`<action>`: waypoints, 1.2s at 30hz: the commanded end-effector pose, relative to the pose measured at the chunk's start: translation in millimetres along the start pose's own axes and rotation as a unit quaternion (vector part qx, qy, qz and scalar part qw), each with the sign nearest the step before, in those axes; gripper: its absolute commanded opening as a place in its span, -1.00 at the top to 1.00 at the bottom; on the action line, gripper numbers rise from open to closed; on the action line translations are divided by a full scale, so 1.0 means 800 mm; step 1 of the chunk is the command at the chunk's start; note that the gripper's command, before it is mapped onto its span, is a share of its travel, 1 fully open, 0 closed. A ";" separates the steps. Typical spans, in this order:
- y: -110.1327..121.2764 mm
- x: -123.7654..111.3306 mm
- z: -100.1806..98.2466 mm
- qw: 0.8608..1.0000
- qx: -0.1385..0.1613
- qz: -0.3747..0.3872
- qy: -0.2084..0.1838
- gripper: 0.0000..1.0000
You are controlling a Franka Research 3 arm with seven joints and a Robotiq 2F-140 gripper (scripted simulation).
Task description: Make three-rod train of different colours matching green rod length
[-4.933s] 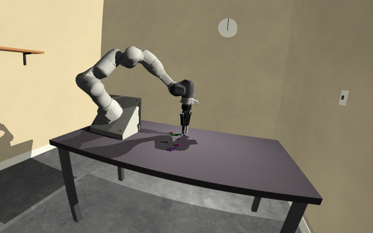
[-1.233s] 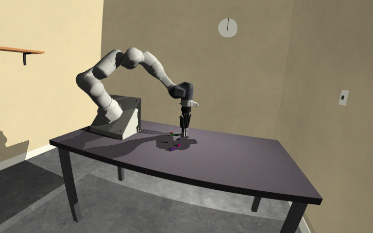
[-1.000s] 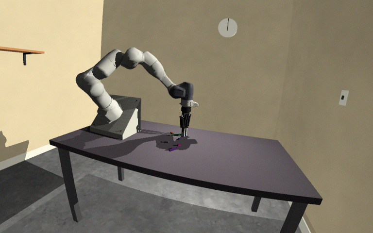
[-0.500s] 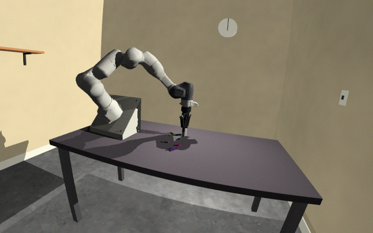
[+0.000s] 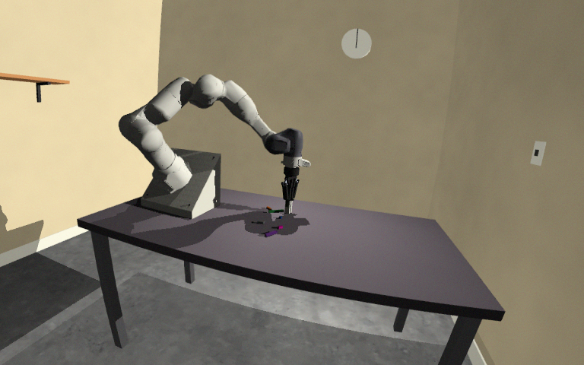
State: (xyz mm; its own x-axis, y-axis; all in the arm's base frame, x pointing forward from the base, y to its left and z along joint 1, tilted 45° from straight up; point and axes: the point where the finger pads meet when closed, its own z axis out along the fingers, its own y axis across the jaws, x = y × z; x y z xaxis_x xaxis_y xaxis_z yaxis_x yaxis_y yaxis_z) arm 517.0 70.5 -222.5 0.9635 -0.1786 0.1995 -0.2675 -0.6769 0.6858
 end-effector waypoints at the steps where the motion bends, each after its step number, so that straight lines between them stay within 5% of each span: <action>1: -0.002 -0.001 0.001 1.000 0.001 -0.001 0.000 0.94; 17: -0.002 -0.001 -0.006 1.000 0.001 -0.001 0.000 0.94; 36: -0.002 -0.001 -0.124 1.000 0.001 -0.001 0.000 0.94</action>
State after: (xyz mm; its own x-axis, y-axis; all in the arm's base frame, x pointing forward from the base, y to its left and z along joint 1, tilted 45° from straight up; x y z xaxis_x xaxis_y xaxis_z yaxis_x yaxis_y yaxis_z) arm 521.6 143.2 -161.8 0.9659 -0.1608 0.2031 -0.2568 -0.6968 0.6697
